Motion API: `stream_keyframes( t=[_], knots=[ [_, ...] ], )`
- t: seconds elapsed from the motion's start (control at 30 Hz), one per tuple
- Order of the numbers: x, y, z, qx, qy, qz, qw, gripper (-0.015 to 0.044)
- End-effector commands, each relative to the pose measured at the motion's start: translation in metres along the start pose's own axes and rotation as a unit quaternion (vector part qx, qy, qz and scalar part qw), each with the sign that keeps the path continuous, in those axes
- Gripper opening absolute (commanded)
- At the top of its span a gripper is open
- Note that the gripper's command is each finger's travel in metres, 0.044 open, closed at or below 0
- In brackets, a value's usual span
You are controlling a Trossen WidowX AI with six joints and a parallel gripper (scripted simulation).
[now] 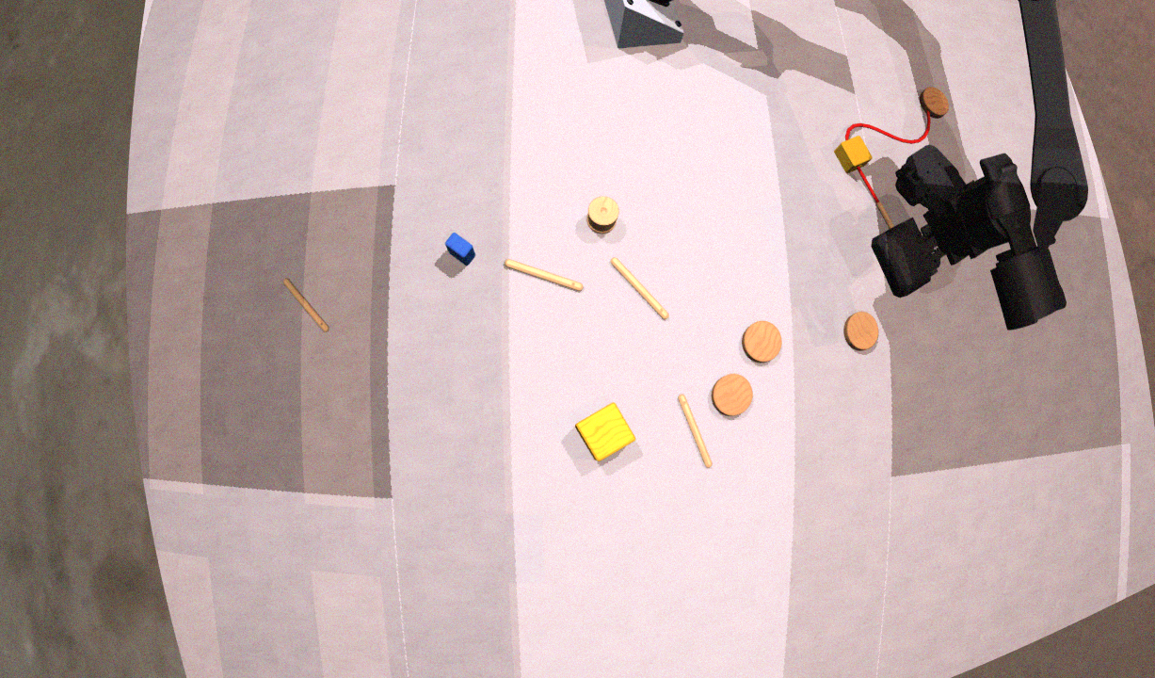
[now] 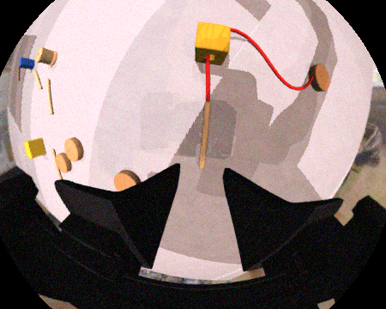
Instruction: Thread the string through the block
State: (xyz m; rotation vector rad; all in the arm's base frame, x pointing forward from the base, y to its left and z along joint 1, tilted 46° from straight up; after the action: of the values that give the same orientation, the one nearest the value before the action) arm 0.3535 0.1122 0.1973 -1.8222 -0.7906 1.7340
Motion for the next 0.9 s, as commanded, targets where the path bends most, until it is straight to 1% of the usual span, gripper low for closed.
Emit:
stream_keyframes(
  t=[0.0,0.13,0.33,0.43,0.53,0.87],
  knots=[
    [-0.040,-0.001,0.003,-0.002,0.010,-0.005,1.000,0.0210],
    [-0.040,-0.001,0.003,-0.002,0.010,-0.005,1.000,0.0210],
    [-0.038,0.001,0.000,0.001,0.018,-0.001,1.000,0.0368],
    [-0.052,0.001,0.001,0.001,0.017,0.000,1.000,0.0440],
    [-0.066,0.002,0.002,0.001,0.015,-0.001,1.000,0.0440],
    [-0.063,0.002,0.002,0.004,0.018,0.000,1.000,0.0440]
  ],
)
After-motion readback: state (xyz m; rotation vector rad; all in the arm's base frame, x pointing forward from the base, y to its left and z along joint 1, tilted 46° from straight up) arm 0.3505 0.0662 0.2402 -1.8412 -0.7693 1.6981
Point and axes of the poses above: the point midway between the two fingers, 35 mm back from their tips, its own x axis out along the fingers, its own y axis across the jaws, z = x × y, the point moved 2 cm from there along -x, back along the fingers, and after that the axes turned 10 degrees about x, right-handed, at the moved point
